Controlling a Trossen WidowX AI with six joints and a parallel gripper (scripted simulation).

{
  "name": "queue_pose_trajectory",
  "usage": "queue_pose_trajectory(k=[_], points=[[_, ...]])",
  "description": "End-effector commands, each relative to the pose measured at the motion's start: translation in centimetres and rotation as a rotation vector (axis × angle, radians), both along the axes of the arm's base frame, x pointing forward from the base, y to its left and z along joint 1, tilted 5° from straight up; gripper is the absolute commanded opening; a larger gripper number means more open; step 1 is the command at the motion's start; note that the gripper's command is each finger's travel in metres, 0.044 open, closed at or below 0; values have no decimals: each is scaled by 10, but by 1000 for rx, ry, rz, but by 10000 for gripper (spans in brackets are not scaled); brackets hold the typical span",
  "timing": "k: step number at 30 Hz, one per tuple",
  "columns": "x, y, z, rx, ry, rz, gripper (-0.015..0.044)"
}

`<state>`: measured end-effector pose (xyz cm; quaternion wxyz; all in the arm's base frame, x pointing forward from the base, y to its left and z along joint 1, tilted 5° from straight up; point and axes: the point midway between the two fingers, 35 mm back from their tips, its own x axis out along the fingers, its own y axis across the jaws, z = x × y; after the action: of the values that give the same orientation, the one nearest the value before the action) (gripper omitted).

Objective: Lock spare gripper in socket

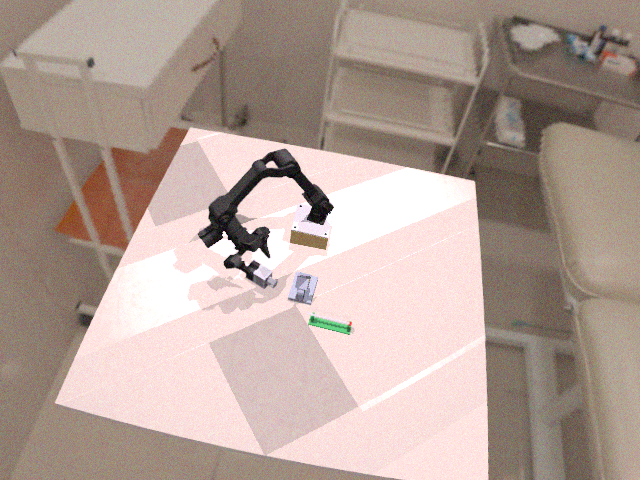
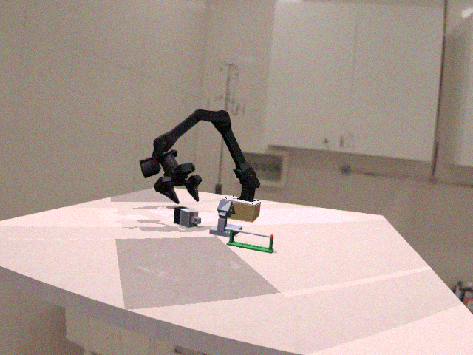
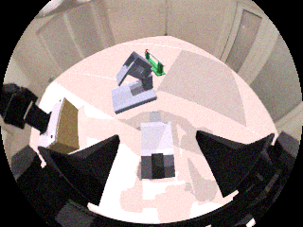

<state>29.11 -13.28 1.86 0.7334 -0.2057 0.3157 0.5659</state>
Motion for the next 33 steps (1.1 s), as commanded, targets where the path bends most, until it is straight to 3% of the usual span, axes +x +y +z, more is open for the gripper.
queue_pose_trajectory(k=[1,33], points=[[-1,0,-8,-2,-4,4,440],[-5,1,-61,-1,-4,4,440]])
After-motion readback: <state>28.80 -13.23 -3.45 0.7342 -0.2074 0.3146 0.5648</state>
